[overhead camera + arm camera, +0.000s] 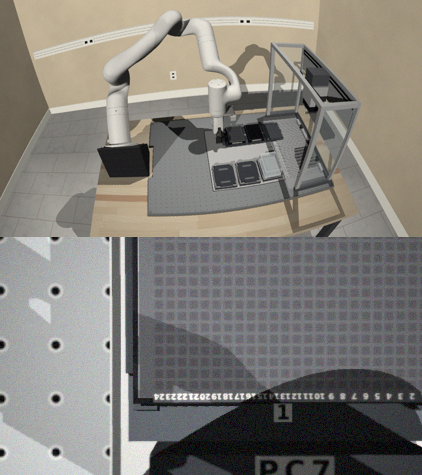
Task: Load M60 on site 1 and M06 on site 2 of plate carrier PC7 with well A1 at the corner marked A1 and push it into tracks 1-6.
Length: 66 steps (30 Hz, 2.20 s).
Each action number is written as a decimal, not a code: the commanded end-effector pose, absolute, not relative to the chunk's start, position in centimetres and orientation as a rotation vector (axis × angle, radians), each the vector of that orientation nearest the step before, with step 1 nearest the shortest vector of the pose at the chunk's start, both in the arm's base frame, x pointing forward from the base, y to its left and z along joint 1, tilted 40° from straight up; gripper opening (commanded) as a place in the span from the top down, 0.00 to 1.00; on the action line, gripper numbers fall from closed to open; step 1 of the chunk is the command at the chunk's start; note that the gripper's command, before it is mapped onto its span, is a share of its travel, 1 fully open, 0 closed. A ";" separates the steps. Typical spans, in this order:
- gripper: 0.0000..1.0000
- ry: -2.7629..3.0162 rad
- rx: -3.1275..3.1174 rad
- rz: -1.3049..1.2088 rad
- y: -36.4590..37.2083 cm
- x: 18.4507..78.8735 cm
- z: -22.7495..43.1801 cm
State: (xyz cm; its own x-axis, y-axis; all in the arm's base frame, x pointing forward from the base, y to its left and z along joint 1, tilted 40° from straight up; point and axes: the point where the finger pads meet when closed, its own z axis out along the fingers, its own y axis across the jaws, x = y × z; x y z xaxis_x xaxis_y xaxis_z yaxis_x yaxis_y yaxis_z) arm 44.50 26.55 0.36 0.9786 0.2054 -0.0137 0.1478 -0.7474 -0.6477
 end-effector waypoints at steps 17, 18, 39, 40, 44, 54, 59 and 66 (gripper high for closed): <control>0.18 -0.246 -2.427 0.107 26.9 46.4 0.4; 0.18 -0.246 -2.427 0.107 26.9 46.4 0.4; 0.18 -0.246 -2.427 0.107 27.3 48.2 0.4; 0.18 -0.246 -2.427 0.107 27.3 48.3 0.4; 0.18 -0.246 -2.427 0.107 27.4 48.7 0.4; 0.18 -0.246 -2.427 0.107 27.6 49.5 0.4; 0.18 -0.246 -2.427 0.107 27.7 50.0 0.3; 0.18 -0.246 -2.427 0.107 27.8 50.7 0.3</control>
State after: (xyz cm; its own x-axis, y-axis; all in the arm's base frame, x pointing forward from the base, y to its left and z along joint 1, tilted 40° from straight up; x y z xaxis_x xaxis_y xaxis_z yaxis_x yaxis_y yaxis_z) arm 50.17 27.74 0.28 0.9786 0.2055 -0.0137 0.1478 -0.7474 -0.6478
